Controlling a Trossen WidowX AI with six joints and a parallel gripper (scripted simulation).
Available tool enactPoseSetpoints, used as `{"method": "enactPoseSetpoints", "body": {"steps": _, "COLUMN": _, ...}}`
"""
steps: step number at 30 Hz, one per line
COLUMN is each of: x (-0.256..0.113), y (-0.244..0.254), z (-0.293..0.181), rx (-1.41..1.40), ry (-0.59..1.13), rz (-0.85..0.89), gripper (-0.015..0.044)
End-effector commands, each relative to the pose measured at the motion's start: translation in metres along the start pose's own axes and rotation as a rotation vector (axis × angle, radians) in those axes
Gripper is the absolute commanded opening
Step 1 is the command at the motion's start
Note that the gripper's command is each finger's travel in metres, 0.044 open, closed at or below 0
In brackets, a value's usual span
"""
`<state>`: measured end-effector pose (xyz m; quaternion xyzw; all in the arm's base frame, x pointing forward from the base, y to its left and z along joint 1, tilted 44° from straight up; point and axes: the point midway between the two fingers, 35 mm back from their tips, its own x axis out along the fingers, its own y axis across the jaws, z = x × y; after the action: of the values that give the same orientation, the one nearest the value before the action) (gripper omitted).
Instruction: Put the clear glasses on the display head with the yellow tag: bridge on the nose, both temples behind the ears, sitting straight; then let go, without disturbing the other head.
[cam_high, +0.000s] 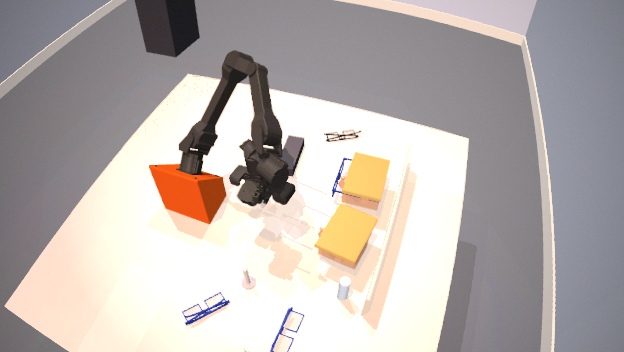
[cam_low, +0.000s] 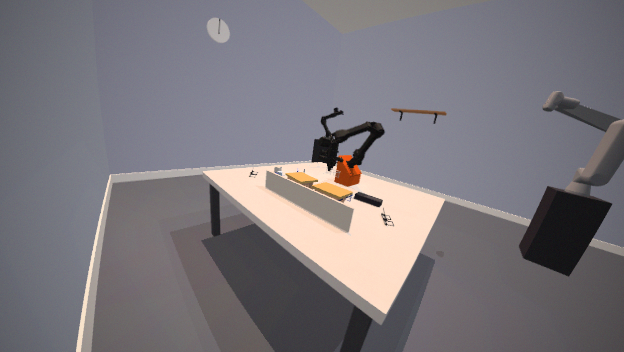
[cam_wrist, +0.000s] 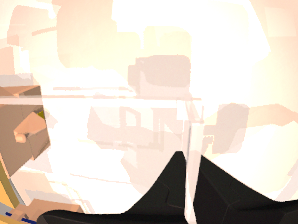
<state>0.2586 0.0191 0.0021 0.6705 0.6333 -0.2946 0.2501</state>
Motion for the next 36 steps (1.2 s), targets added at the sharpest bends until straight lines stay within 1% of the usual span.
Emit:
{"method": "enactPoseSetpoints", "body": {"steps": 1, "x": 0.005, "y": -0.002, "z": 0.000, "rx": 0.004, "ry": 0.010, "rz": 0.027, "gripper": 0.0000}}
{"method": "enactPoseSetpoints", "body": {"steps": 11, "x": 0.016, "y": -0.004, "z": 0.000, "rx": 0.002, "ry": -0.025, "rz": -0.035, "gripper": 0.0000}}
{"method": "enactPoseSetpoints", "body": {"steps": 36, "x": 0.038, "y": -0.004, "z": 0.001, "rx": 0.003, "ry": -0.005, "rz": -0.028, "gripper": 0.0000}}
